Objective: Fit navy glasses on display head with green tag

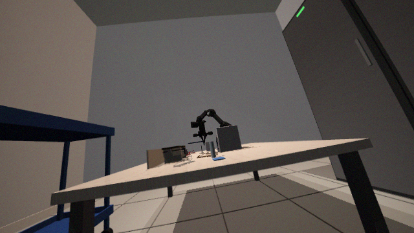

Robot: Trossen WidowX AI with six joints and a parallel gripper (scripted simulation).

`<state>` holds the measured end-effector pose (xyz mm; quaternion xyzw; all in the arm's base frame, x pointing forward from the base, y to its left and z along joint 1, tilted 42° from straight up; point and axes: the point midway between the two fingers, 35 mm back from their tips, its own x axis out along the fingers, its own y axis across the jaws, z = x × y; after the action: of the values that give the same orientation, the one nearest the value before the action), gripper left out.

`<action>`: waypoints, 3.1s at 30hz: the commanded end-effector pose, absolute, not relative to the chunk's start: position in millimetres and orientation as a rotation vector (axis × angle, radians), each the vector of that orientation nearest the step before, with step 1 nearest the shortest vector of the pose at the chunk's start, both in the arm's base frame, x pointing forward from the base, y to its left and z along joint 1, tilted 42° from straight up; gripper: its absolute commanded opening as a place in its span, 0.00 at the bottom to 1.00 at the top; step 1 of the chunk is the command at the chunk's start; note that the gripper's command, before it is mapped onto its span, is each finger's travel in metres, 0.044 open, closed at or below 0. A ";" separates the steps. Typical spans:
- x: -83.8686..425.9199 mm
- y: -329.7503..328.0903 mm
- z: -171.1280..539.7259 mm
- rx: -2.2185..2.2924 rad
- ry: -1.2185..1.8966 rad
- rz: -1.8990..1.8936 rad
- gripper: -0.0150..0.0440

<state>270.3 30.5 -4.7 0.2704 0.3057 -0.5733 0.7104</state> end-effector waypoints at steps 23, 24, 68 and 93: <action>273.7 10.8 -29.3 0.588 0.679 -1.272 0.25; 273.7 10.6 -29.5 0.588 0.679 -1.272 0.25; 330.7 21.5 -28.2 0.591 0.676 -1.270 0.25; 366.4 28.2 -27.0 0.593 0.674 -1.269 0.25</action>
<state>359.9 26.9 -28.9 0.2670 0.3064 -0.5743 0.7107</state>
